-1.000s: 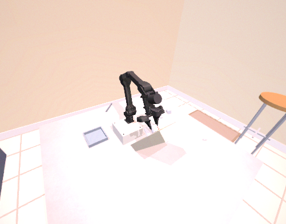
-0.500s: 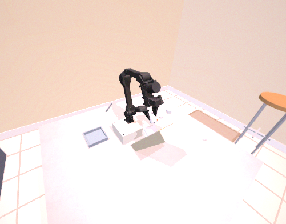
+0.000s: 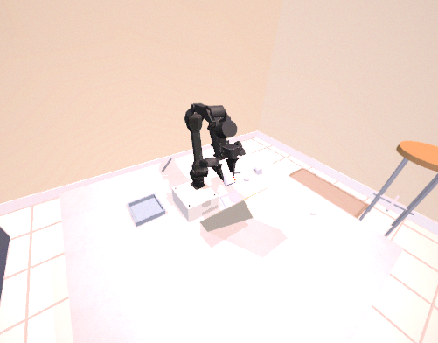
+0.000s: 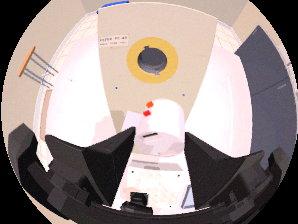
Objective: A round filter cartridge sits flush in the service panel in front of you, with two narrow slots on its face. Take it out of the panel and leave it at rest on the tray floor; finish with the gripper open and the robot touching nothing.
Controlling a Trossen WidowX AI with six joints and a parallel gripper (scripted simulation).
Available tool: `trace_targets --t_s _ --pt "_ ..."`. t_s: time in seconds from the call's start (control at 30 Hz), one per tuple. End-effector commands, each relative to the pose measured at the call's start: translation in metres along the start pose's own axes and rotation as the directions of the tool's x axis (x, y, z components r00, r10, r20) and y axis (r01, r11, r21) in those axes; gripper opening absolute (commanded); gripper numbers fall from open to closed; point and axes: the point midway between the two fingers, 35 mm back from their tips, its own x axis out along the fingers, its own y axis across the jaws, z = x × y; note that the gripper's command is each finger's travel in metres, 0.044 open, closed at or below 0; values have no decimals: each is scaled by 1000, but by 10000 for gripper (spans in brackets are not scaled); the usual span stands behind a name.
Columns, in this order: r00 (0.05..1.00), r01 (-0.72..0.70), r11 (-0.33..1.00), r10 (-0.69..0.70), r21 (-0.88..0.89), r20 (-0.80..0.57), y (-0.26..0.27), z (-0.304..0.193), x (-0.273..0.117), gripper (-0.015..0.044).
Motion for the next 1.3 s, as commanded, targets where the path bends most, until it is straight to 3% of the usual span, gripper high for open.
trace_targets --t_s 0.0,0.57,0.9,1.27 --pt "1000 -2 1000 2 -2 3 -11 3 2 0" --pt "1000 12 1000 -12 16 2 -56 -3 8 0" --pt "988 154 955 -152 255 -24 -106 -25 9 0" --pt "952 297 814 -295 499 -85 -157 -60 4 0"
